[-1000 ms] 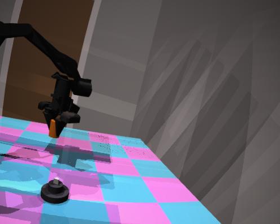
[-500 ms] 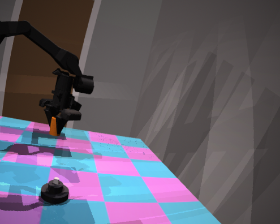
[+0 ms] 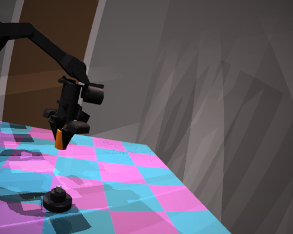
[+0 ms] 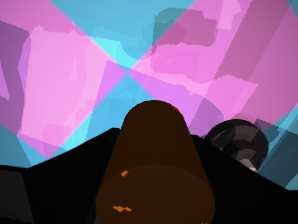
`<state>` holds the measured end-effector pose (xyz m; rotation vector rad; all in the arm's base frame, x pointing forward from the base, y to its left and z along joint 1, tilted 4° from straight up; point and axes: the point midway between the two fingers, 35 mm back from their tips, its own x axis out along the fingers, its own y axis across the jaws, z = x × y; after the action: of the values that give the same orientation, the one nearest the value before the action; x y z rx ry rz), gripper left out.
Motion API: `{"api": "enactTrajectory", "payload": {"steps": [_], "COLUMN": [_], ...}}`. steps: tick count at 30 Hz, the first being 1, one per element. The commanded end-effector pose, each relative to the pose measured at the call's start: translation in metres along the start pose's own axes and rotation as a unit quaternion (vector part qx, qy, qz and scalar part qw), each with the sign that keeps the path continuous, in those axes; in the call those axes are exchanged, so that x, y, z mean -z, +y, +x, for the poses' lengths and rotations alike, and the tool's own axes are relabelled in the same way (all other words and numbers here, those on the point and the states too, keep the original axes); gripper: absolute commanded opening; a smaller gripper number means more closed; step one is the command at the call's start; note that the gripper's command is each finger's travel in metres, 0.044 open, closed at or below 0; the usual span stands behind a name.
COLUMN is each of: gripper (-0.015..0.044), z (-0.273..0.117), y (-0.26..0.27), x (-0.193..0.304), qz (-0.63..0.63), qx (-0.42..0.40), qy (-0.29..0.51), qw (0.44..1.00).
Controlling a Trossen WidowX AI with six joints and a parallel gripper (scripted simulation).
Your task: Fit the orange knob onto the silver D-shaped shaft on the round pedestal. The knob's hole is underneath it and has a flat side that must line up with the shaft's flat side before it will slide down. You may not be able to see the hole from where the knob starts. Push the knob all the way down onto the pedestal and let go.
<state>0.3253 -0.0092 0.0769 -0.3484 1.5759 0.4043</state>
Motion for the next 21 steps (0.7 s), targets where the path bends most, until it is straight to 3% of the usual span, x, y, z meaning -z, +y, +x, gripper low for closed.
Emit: {"api": "enactTrajectory", "payload": {"steps": [1,21], "gripper": [0.0,0.0], "z": [0.002,0.018], "y": [-0.011,-0.066], "x": [0.004,0.034], "qz": [-0.004,-0.017], "qx": [0.004,0.009], "qy": [0.0,-0.001], "qw": [1.0,1.0]}}
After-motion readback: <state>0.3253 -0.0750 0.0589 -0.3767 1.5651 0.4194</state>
